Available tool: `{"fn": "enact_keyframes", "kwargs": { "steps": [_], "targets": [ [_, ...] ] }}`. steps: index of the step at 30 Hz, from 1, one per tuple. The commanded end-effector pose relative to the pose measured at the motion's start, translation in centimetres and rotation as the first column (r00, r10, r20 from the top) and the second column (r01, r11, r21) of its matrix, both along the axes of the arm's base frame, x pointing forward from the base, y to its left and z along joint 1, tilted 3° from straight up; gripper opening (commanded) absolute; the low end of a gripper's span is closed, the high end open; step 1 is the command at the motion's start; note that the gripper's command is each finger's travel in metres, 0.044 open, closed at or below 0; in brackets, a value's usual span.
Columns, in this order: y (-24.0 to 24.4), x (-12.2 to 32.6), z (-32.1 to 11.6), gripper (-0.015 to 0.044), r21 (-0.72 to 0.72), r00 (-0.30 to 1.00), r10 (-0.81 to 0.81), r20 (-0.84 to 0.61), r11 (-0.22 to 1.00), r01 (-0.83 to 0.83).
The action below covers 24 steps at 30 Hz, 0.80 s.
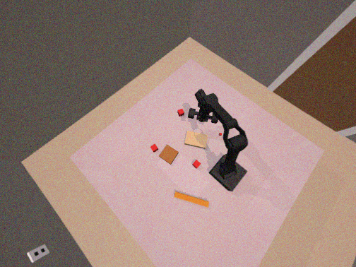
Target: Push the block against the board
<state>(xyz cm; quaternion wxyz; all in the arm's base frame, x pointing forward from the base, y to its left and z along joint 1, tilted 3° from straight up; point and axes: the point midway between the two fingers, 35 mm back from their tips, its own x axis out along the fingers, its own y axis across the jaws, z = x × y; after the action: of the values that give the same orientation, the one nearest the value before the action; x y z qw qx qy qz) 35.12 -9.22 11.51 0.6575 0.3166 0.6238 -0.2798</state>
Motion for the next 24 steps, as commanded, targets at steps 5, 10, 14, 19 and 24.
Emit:
{"fn": "enact_keyframes", "kwargs": {
  "steps": [5,10,14,19,24],
  "targets": [
    [0.0,0.0,0.1,0.0000,0.004,1.000,0.004,0.001,1.000,-0.004],
    [0.0,-0.1,0.0,0.0000,0.000,1.000,0.006,0.000,1.000,-0.006],
    [0.2,-1.1,-0.4,0.0000,-0.007,0.993,0.119,0.002,0.993,-0.118],
    [0.5,-2.8,-0.9,0.0000,-0.018,0.958,0.286,0.004,0.958,-0.286],
    [0.8,-4.5,-1.6,0.0000,-0.029,0.896,0.445,0.003,0.895,-0.444]
  ]
}}
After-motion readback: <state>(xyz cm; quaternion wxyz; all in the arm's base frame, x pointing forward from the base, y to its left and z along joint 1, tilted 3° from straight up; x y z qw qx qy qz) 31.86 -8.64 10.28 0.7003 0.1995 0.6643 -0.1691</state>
